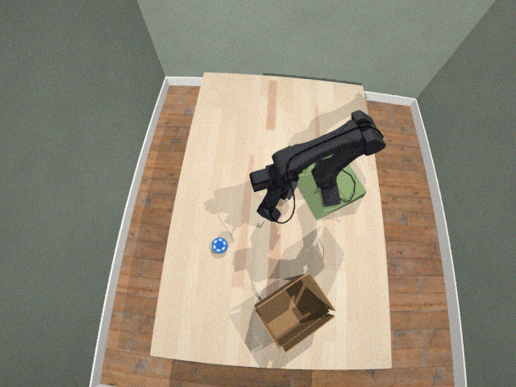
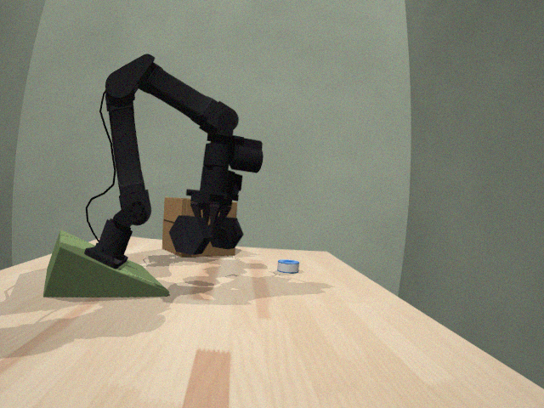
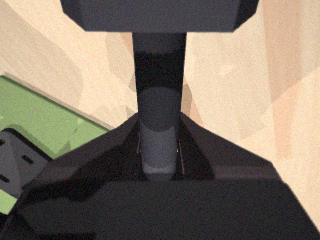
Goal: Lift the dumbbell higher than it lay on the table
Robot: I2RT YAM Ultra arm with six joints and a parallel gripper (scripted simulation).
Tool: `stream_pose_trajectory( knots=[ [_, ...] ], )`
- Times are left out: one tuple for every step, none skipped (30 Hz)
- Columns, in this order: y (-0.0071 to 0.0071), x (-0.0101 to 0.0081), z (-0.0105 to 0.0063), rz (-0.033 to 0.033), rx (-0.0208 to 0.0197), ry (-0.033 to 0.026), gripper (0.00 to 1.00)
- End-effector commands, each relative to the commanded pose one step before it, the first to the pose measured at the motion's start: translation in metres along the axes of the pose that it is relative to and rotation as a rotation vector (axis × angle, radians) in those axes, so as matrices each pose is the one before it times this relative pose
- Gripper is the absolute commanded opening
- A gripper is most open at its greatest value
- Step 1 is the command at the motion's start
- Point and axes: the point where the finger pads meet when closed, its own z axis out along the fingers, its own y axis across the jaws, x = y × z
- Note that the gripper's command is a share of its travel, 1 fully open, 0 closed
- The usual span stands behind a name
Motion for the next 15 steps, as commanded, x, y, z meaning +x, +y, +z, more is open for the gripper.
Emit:
stream_pose_trajectory(
  knots=[
    [-0.00484,-0.00888,-0.03455,-0.00965,0.04158,-0.06906,0.00],
    [0.00002,0.00000,-0.00135,-0.00001,0.00001,0.00001,0.00],
    [0.00000,0.00000,0.00000,0.00000,0.00000,0.00000,0.00],
    [0.00000,0.00000,0.00000,0.00000,0.00000,0.00000,0.00],
    [0.00044,-0.00040,-0.00123,-0.00285,-0.00094,-0.00072,0.00],
    [-0.00020,0.00021,-0.00117,0.00145,0.00050,0.00039,0.00],
    [-0.00019,0.00020,-0.00107,0.00138,0.00047,0.00037,0.00],
    [0.00002,0.00001,-0.00097,-0.00001,0.00001,0.00001,0.00],
    [0.00001,0.00000,-0.00086,0.00000,0.00001,0.00001,0.00],
    [0.00001,0.00000,-0.00077,0.00000,0.00001,0.00001,0.00],
    [0.00001,0.00000,-0.00068,0.00000,0.00001,0.00001,0.00],
    [0.00021,-0.00019,-0.00058,-0.00135,-0.00044,-0.00034,0.00],
    [0.00018,-0.00016,-0.00050,-0.00119,-0.00039,-0.00030,0.00],
    [-0.00002,0.00003,-0.00043,0.00018,0.00007,0.00005,0.00],
    [-0.00007,0.00007,-0.00036,0.00050,0.00017,0.00013,0.00]
  ],
)
